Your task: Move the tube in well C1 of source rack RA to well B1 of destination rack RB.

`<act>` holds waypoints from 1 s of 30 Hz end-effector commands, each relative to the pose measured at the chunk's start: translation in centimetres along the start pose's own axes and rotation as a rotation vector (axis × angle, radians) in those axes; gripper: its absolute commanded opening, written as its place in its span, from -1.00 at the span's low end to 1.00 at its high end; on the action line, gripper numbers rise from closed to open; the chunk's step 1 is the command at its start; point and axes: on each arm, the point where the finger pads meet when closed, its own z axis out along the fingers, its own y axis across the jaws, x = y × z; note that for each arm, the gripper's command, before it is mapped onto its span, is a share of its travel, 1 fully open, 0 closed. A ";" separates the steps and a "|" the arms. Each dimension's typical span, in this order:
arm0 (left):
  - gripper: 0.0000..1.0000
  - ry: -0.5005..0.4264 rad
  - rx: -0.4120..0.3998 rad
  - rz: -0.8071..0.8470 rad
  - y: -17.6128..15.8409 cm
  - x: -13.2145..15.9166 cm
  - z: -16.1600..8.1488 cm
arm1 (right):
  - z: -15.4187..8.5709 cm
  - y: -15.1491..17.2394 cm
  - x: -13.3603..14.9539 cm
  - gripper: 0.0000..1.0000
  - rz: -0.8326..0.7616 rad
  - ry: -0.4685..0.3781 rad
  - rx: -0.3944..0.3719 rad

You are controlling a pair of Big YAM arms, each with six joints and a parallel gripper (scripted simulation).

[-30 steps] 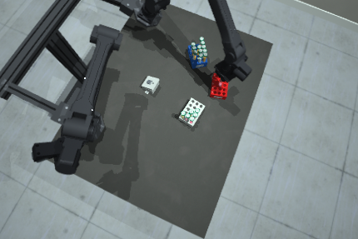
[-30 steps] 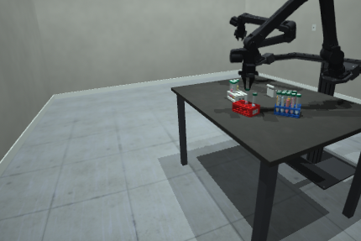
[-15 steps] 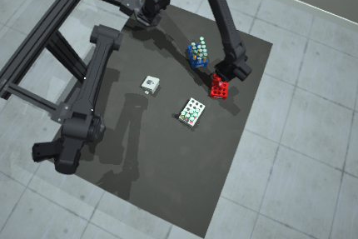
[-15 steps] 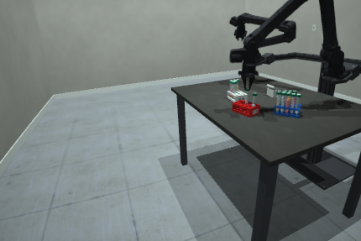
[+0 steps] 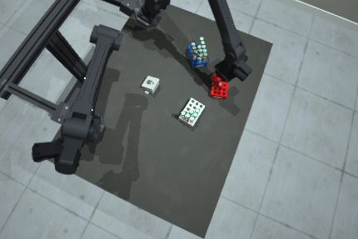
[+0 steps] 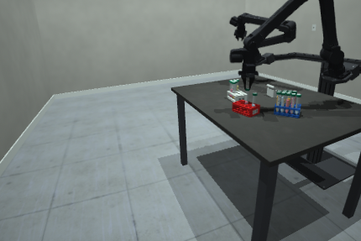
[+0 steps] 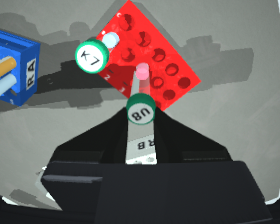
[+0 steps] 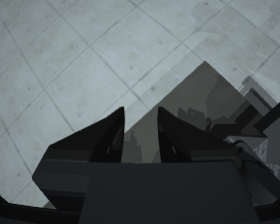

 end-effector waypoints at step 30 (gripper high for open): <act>-1.00 -0.002 0.008 -0.007 -1.5 -1.0 0.3 | -1.1 0.9 -0.8 -0.40 0.009 -0.016 -0.029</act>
